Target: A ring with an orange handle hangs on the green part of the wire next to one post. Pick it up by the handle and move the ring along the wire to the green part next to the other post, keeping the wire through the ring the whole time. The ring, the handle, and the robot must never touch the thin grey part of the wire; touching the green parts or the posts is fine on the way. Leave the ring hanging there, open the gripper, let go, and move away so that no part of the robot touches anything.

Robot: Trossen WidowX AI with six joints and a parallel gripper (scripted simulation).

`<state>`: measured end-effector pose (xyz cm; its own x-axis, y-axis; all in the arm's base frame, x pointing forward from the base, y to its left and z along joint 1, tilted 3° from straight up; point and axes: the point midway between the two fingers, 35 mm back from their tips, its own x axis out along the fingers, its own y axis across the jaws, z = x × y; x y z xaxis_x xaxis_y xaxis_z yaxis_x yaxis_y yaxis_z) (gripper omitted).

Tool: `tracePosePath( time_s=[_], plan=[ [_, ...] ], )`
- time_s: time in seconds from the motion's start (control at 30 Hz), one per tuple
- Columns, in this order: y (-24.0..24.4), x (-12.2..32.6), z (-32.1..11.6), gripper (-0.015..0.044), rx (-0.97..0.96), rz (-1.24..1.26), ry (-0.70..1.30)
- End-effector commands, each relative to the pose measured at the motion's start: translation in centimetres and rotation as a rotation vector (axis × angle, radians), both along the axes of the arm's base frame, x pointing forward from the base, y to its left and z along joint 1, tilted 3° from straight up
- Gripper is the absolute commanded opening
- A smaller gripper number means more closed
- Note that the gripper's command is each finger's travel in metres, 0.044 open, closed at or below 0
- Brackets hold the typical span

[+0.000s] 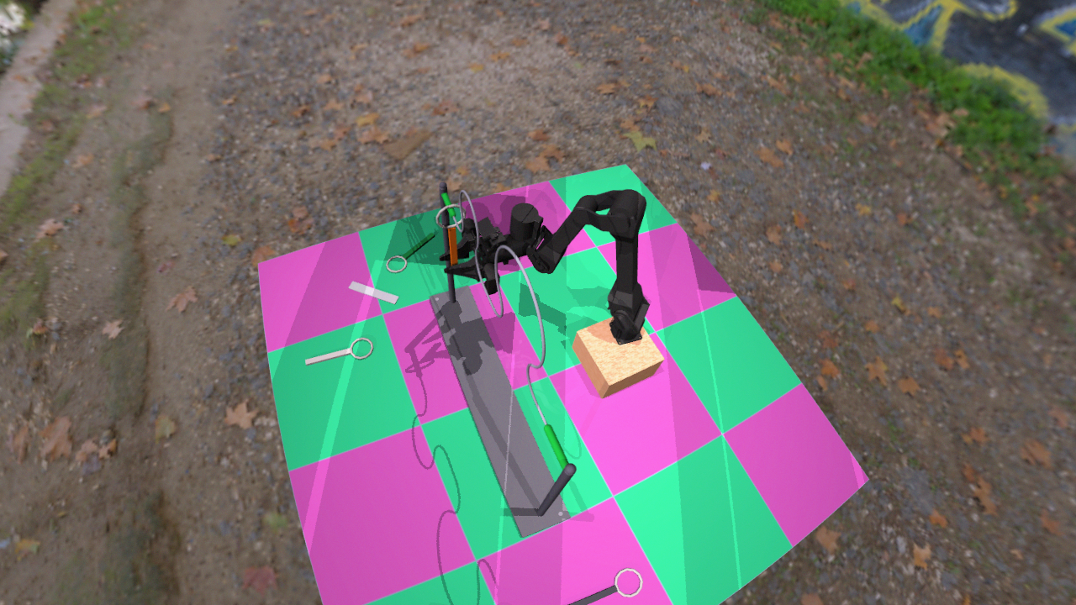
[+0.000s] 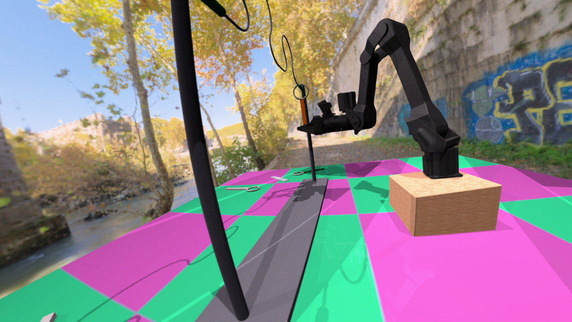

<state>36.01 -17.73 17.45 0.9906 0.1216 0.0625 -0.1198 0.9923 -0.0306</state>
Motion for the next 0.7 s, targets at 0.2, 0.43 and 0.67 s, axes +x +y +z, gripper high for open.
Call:
tracePosePath(
  time_s=[0.2,0.43,0.67],
  plan=[
    [-0.09,0.06,-0.01,0.0160,-0.004,-0.003,0.000],
    [-0.01,0.02,0.02,0.0134,-0.001,0.000,0.000],
    [-0.01,0.02,0.02,-0.0011,-0.001,0.000,0.000]
  ],
)
